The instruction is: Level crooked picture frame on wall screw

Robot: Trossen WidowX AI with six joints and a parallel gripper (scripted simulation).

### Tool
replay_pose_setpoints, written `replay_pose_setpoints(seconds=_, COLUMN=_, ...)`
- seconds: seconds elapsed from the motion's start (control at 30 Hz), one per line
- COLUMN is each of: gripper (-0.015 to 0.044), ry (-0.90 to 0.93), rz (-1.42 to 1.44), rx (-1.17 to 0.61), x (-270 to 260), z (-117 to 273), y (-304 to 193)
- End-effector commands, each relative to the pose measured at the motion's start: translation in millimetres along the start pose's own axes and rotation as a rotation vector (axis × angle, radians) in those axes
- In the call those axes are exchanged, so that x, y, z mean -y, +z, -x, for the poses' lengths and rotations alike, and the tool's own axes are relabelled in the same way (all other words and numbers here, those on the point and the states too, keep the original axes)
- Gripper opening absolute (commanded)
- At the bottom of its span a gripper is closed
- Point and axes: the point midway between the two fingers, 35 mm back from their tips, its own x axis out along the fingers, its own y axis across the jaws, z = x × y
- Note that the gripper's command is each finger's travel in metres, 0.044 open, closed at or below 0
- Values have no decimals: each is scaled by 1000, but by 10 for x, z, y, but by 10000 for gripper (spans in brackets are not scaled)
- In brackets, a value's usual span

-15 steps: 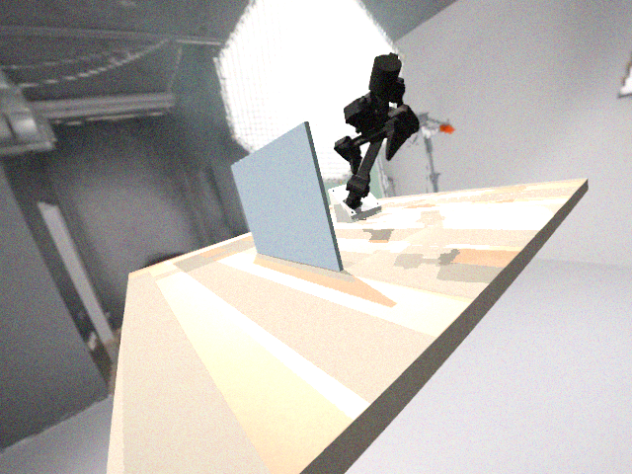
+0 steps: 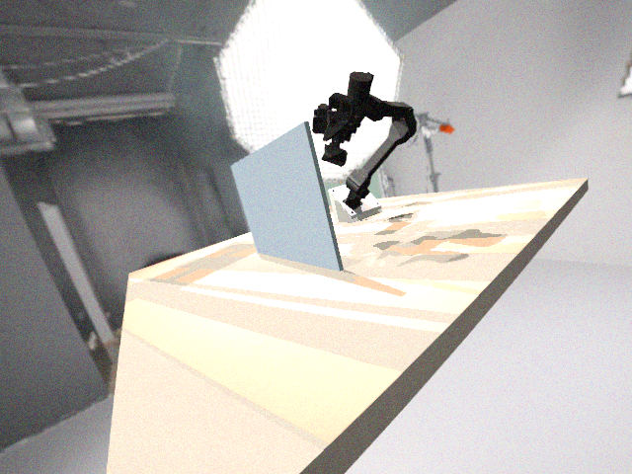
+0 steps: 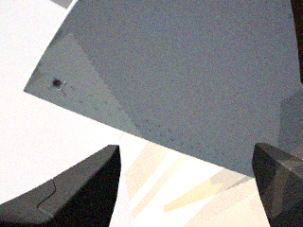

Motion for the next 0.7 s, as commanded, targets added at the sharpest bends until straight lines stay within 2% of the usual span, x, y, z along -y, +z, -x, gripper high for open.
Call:
replay_pose_setpoints(seconds=0.0, gripper=260, ry=71, rz=-263, rx=97, x=285, z=208, y=283)
replay_pose_setpoints(seconds=0.37, gripper=260, ry=412, rz=-945, rx=287, x=1201, z=819, y=904)
replay_pose_setpoints(seconds=0.67, gripper=260, ry=437, rz=-982, rx=292, x=1263, z=855, y=932)
